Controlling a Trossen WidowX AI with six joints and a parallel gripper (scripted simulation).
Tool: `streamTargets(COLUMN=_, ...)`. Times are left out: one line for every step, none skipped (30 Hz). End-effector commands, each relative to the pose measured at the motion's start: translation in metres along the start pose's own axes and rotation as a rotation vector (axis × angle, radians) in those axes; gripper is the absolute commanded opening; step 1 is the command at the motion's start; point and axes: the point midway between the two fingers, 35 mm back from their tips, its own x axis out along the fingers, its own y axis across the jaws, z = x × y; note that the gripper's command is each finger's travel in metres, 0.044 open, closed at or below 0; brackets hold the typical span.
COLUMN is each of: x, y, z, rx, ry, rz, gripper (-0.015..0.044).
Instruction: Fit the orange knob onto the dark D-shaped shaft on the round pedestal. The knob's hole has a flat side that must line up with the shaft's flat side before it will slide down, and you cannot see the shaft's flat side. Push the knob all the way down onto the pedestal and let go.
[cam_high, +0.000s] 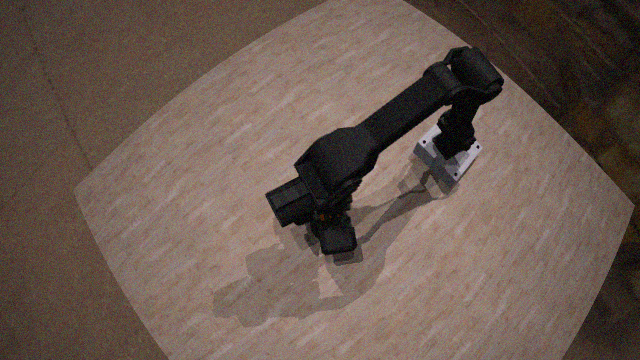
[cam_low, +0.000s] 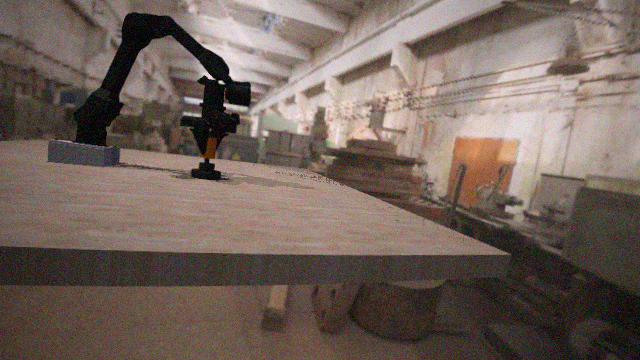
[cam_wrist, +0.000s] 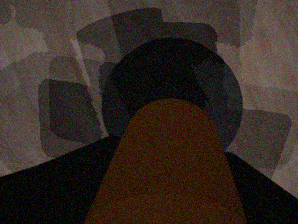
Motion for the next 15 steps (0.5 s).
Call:
streamTargets(x=0.0006, y=0.0001, z=0.0001, rx=0.021, ry=0.0, rz=0.0, gripper=0.0)
streamTargets(x=0.0006, y=0.0001, z=0.0001, rx=0.04, ry=0.0, rz=0.0, gripper=0.0)
streamTargets(x=0.0007, y=0.0001, z=0.0001, rx=0.056, ry=0.0, rz=0.0, gripper=0.0)
streamTargets(x=0.0007, y=0.0001, z=0.0001, rx=0.062, ry=0.0, rz=0.0, gripper=0.0)
streamTargets(x=0.0007, y=0.0001, z=0.0001, rx=0.062, ry=0.0, rz=0.0, gripper=0.0)
streamTargets(x=0.0007, y=0.0001, z=0.0001, rx=0.062, ry=0.0, rz=0.0, gripper=0.0)
streamTargets(x=0.0007, y=0.0001, z=0.0001, rx=0.062, ry=0.0, rz=0.0, gripper=0.0)
streamTargets(x=0.0008, y=0.0001, z=0.0001, rx=0.054, ry=0.0, rz=0.0, gripper=0.0)
streamTargets(x=0.0008, y=0.0001, z=0.0001, rx=0.034, ry=0.0, rz=0.0, gripper=0.0)
streamTargets(x=0.0009, y=0.0001, z=0.0001, rx=0.015, ry=0.0, rz=0.0, gripper=0.0)
streamTargets(x=0.0009, y=0.0001, z=0.0001, rx=-0.001, ry=0.0, rz=0.0, gripper=0.0)
streamTargets(x=0.0009, y=0.0001, z=0.0001, rx=-0.007, ry=0.0, rz=0.0, gripper=0.0)
streamTargets(x=0.0009, y=0.0001, z=0.0001, rx=-0.007, ry=0.0, rz=0.0, gripper=0.0)
streamTargets(x=0.0009, y=0.0001, z=0.0001, rx=-0.007, ry=0.0, rz=0.0, gripper=0.0)
streamTargets(x=0.0009, y=0.0001, z=0.0001, rx=-0.007, ry=0.0, rz=0.0, gripper=0.0)
